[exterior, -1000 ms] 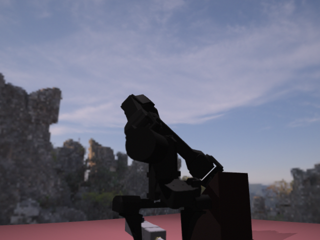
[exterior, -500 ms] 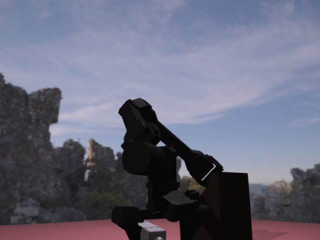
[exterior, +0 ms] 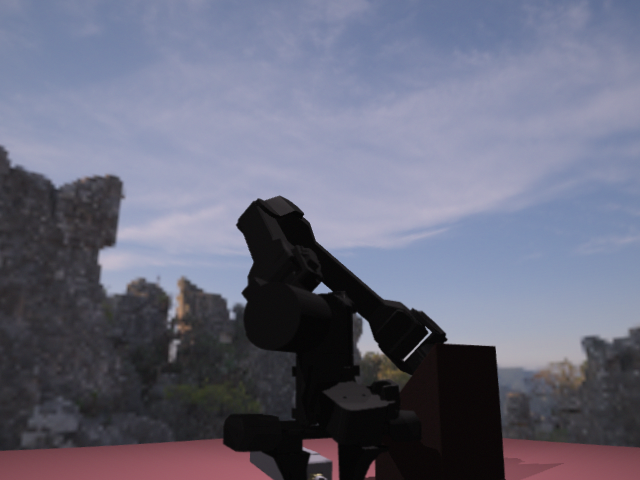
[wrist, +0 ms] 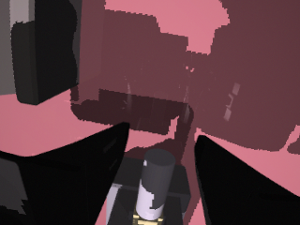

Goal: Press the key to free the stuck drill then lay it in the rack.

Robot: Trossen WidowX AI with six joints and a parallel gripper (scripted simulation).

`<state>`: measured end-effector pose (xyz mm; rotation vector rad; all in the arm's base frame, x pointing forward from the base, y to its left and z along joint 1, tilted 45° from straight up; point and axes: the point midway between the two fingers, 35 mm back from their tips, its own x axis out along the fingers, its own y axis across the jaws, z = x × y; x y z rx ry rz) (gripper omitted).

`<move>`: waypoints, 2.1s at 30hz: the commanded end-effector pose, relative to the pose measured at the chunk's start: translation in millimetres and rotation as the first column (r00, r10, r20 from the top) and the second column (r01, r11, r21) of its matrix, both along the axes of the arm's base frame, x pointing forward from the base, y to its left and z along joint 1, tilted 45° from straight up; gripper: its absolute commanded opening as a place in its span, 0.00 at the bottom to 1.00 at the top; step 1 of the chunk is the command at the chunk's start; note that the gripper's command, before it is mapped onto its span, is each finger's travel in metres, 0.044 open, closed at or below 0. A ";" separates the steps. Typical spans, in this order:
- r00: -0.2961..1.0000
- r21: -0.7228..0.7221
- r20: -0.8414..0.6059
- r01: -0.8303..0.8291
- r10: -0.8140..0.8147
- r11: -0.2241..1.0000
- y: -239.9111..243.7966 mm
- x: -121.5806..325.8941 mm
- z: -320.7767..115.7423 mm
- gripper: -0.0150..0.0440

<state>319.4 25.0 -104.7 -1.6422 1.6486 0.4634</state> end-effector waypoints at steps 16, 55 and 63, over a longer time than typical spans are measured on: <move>1.000 -0.006 -0.007 -0.003 0.003 1.000 3.8 0.3 -3.5 0.25; 1.000 -0.008 -0.011 0.000 0.000 1.000 27.9 9.0 -27.6 0.52; 1.000 -0.005 -0.008 -0.002 0.002 1.000 26.4 9.0 -26.6 0.88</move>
